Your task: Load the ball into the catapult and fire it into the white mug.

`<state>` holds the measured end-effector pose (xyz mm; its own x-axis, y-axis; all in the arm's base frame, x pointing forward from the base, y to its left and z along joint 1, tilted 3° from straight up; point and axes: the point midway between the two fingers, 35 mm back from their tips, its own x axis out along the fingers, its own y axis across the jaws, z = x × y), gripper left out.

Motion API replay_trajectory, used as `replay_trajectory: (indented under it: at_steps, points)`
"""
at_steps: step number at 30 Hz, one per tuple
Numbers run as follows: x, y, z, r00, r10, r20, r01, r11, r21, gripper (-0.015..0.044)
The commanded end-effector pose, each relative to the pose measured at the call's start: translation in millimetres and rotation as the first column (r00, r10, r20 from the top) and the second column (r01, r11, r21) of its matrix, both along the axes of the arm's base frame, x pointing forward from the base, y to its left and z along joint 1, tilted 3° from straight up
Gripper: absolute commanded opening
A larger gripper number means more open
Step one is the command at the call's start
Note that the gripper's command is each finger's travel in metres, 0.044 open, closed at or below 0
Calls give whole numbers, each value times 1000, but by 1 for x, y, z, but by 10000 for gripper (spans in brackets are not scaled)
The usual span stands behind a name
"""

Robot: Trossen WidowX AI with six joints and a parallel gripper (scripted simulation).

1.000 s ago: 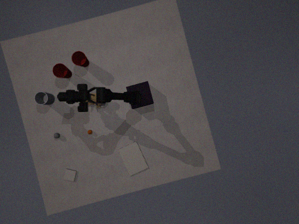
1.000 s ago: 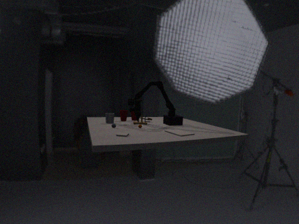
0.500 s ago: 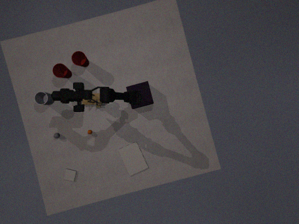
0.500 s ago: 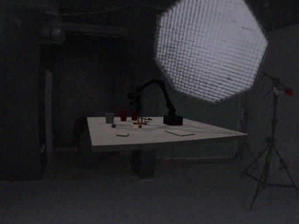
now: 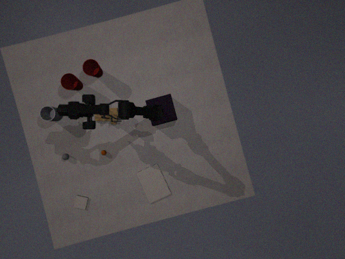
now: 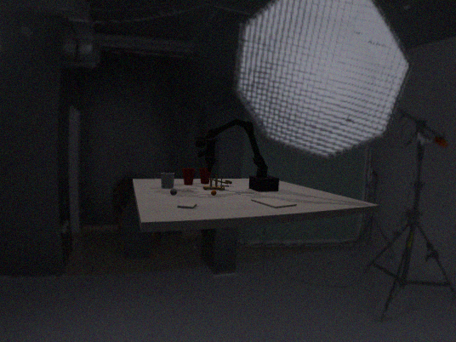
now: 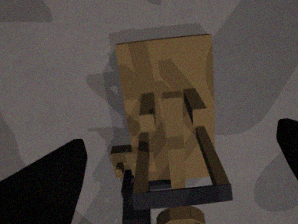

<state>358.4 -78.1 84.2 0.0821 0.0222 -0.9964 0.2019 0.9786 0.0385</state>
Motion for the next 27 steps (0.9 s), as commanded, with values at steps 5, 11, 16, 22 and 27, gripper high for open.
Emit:
replay_trajectory:
  at_steps: [5, 11, 16, 22, 27]
  points:
    - [-3, 3, -37, 1000, 7, -18, -7, 1000, 8, 440]
    - [-2, 3, -43, 1000, 7, -18, -7, 1000, 8, 440]
    - [-1, 3, -51, 1000, 7, -18, -7, 1000, 8, 440]
    - [0, 3, -61, 1000, 7, -18, -7, 1000, 8, 440]
    - [0, 3, -69, 1000, 7, -18, -7, 1000, 8, 440]
